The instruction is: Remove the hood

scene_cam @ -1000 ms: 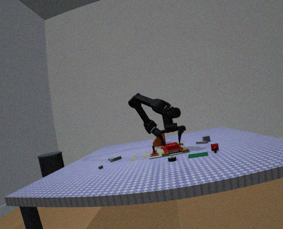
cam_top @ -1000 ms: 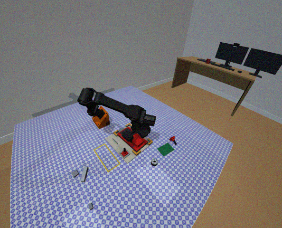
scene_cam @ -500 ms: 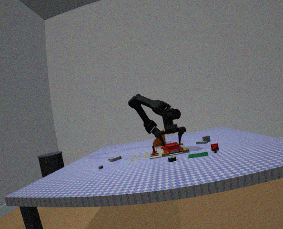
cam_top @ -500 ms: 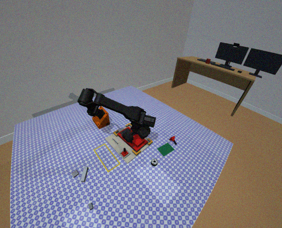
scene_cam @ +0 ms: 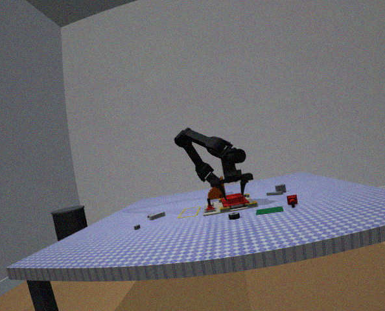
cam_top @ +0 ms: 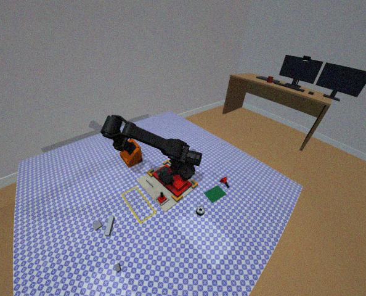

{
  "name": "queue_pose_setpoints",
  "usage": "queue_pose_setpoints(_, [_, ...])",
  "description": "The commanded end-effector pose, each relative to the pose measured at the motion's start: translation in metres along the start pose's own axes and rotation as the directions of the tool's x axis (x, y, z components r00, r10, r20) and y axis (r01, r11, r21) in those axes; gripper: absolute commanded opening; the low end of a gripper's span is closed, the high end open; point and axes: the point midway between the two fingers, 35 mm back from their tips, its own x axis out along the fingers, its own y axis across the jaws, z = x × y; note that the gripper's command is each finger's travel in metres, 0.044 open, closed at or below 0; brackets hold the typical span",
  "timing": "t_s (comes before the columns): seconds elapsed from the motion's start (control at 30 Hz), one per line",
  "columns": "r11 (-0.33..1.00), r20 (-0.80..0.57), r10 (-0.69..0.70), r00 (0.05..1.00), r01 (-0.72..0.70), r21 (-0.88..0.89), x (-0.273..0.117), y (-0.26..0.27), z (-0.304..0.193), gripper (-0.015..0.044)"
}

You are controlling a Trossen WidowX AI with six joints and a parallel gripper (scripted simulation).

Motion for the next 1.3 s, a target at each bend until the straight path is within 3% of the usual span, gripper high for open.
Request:
queue_pose_setpoints(0.0, [1.0,0.0,0.0,1.0,0.0,0.0,0.0,0.0,0.0,0.0302])
queue_pose_setpoints(0.13, [1.0,0.0,0.0,1.0,0.0,0.0,0.0,0.0,0.0,0.0275])
queue_pose_setpoints(0.5, [1.0,0.0,0.001,1.0,-0.001,0.0,-0.006,0.0,0.0,0.0])
queue_pose_setpoints(1.27, [1.0,0.0,0.001,1.0,-0.001,0.0,-0.021,0.0,0.0,0.0])
